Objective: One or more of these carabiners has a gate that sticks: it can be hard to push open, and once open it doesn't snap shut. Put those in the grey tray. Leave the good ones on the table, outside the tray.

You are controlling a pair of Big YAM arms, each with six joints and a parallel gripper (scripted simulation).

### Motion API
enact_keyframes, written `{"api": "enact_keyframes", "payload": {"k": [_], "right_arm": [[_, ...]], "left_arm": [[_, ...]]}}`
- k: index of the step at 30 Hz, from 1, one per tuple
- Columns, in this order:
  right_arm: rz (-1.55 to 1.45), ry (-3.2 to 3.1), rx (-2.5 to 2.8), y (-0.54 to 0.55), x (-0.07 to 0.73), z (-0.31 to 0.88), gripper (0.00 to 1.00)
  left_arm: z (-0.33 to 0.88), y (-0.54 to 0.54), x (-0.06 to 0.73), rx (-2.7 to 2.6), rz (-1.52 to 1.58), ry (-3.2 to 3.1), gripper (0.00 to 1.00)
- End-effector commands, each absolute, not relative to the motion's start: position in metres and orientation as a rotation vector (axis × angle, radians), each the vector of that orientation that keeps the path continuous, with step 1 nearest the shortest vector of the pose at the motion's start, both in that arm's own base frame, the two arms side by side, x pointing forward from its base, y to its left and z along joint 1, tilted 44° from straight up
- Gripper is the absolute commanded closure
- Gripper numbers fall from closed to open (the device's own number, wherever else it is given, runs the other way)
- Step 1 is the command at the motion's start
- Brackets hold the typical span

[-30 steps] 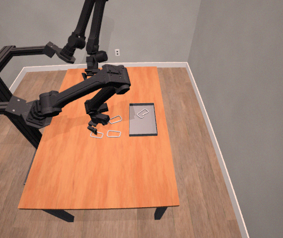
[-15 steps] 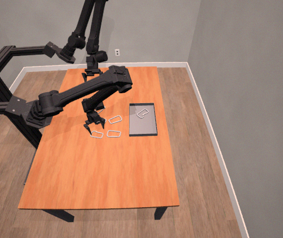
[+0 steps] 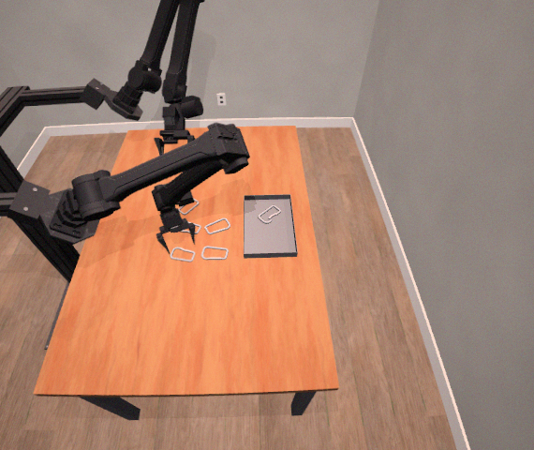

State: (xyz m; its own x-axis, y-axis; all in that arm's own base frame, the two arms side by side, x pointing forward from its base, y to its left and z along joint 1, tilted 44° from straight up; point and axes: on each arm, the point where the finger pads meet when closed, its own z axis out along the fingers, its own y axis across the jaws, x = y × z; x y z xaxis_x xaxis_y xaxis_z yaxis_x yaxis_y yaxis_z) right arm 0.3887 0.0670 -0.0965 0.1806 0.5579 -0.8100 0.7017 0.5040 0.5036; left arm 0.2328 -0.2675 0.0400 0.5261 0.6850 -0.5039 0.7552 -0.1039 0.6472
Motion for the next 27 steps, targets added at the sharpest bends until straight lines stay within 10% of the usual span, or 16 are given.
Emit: {"api": "enact_keyframes", "payload": {"k": [1,11,27], "right_arm": [[-0.138,1.49,1.149,0.071,0.385,-0.097,0.0],[-0.155,1.498,1.135,0.069,0.39,-0.09,0.17],[-0.266,1.842,0.697,0.083,0.469,-0.006,0.17]], "left_arm": [[0.041,-0.27,0.235,1.834,-0.09,1.183,0.0],[0.041,-0.27,0.235,1.834,-0.09,1.183,0.0],[0.041,-0.27,0.235,1.834,-0.09,1.183,0.0]]}}
